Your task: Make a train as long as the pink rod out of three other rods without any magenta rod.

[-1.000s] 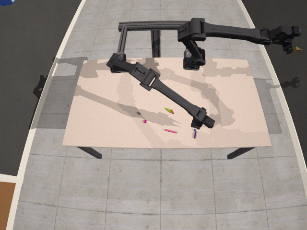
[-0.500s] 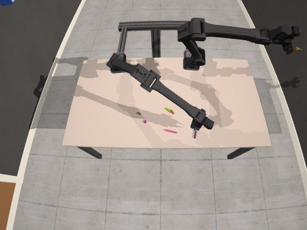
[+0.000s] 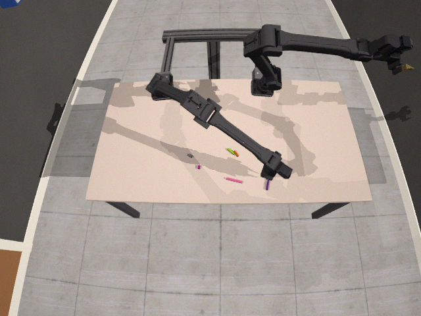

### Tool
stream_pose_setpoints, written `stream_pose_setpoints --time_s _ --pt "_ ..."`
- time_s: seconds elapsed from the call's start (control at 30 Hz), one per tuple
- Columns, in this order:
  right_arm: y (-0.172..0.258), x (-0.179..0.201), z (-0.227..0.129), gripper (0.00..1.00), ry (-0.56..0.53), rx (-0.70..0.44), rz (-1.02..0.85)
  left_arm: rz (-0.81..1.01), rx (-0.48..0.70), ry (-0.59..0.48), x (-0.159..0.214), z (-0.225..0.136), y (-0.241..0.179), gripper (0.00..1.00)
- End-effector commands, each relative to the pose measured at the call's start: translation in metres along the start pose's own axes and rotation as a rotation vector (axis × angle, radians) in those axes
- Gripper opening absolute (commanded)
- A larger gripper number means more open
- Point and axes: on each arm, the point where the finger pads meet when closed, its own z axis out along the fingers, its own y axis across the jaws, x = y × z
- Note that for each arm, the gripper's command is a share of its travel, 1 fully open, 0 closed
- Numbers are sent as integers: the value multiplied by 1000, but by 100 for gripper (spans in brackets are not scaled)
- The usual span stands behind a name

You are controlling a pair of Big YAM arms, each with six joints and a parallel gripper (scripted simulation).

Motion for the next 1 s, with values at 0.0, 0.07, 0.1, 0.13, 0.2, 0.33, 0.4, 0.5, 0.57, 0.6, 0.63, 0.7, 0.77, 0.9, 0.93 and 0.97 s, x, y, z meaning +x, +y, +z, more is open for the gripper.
stream_pose_setpoints --time_s 0.0,0.07,0.1,0.13,0.2,0.33,0.4,0.5,0.57,0.6,0.63,0.7,0.77,0.9,0.93,0.97 --pt "-20 -20 -5 23 -51 14 20 12 -8 -89 -48 -1 5 100" --pt "-17 -20 -5 23 -52 14 17 12 -8 -89 -48 -1 5 100" --pt "-16 -21 -4 23 -53 13 16 12 -8 -89 -48 -1 5 100" --pt "-16 -22 -5 23 -55 14 15 12 -8 -89 -48 -1 5 100" --pt "-17 -22 -7 23 -57 14 16 12 -8 -89 -48 -1 5 100" --pt "-21 -22 -6 23 -59 16 22 12 -8 -89 -48 -1 5 100" --pt "-17 -20 -1 23 -50 13 18 12 -8 -89 -48 -1 5 100" --pt "-16 -17 1 23 -45 11 17 12 -8 -89 -48 -1 5 100" --pt "-18 -18 -2 23 -49 12 18 12 -8 -89 -48 -1 5 100" --pt "-18 -19 -3 23 -50 13 19 12 -8 -89 -48 -1 5 100" --pt "-19 -19 -3 23 -51 13 19 12 -8 -89 -48 -1 5 100" --pt "-19 -19 -3 23 -51 13 19 12 -8 -89 -48 -1 5 100" --pt "-19 -19 -3 23 -51 13 19 12 -8 -89 -48 -1 5 100" --pt "-19 -18 -3 23 -50 13 19 12 -8 -89 -48 -1 5 100" --pt "-20 -16 -3 23 -48 12 19 12 -8 -89 -48 -1 5 100" --pt "-21 -14 -4 23 -45 12 19 12 -8 -89 -48 -1 5 100"
